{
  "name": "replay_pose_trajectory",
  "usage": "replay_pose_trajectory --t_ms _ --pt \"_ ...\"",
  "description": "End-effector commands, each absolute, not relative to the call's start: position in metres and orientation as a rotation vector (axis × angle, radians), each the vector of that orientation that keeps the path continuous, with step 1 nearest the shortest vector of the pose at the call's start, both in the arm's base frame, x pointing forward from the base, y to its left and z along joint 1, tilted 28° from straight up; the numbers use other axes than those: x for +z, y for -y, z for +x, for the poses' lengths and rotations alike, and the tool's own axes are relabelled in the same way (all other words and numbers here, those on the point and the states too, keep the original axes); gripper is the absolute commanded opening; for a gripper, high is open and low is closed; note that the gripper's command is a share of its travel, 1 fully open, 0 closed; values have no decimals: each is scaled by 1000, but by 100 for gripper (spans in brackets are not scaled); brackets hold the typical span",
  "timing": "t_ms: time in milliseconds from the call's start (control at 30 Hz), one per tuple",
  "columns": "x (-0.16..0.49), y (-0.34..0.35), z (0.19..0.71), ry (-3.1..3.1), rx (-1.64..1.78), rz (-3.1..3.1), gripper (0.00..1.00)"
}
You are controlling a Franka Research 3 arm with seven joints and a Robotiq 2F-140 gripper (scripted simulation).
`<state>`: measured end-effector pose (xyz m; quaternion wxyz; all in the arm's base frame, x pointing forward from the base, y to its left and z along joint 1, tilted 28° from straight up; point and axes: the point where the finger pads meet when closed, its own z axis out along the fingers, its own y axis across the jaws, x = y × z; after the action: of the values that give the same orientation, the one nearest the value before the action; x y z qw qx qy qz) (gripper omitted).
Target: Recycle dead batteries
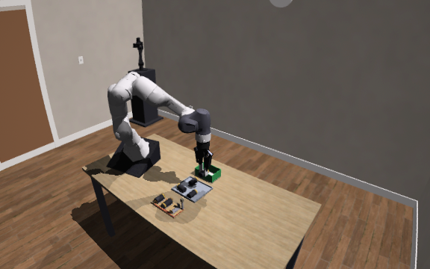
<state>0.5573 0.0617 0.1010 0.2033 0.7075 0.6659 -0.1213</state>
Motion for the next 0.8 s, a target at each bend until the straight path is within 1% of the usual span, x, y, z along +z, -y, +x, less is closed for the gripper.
replay_pose_trajectory --t_ms 0,233,300,600,767 --pt "112 -39 555 -1853 -349 1975 16" --pt "151 38 548 -1853 -349 1975 16" --pt "151 38 548 -1853 -349 1975 16" --pt "204 142 540 -1853 -349 1975 16" --pt "218 170 538 -1853 -349 1975 16"
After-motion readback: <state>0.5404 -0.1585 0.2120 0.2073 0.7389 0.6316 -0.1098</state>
